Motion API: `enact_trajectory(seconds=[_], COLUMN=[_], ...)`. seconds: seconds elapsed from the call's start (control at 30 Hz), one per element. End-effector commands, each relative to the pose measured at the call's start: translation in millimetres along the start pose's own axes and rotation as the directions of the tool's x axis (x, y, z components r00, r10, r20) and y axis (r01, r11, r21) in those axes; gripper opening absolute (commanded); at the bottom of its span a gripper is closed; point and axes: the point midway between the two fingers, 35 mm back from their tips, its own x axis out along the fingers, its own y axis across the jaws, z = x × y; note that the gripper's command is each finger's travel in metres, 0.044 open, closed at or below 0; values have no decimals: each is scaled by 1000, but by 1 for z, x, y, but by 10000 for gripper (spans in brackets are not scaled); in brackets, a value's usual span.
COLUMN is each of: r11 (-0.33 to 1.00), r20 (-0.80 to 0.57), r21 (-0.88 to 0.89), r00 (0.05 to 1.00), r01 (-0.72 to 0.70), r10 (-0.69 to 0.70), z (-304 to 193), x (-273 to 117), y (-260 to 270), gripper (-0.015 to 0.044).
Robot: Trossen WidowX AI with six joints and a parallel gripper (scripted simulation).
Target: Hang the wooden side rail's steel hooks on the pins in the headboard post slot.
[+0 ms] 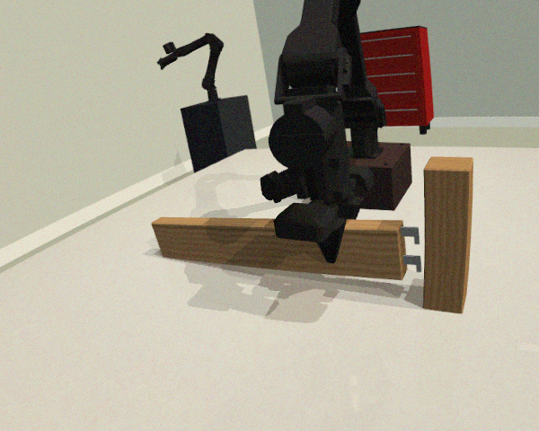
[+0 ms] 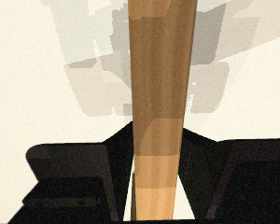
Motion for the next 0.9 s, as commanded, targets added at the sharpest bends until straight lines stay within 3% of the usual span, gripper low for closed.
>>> enact_trajectory(seconds=[0.0,0.87], r11=[1000,1000], r20=[-7,-7], r21=[4,4], r00=[1000,1000], r01=[-9,-9], r10=[9,9], z=[-2,-5], x=[-4,-4], y=[2,4], gripper=[0,0])
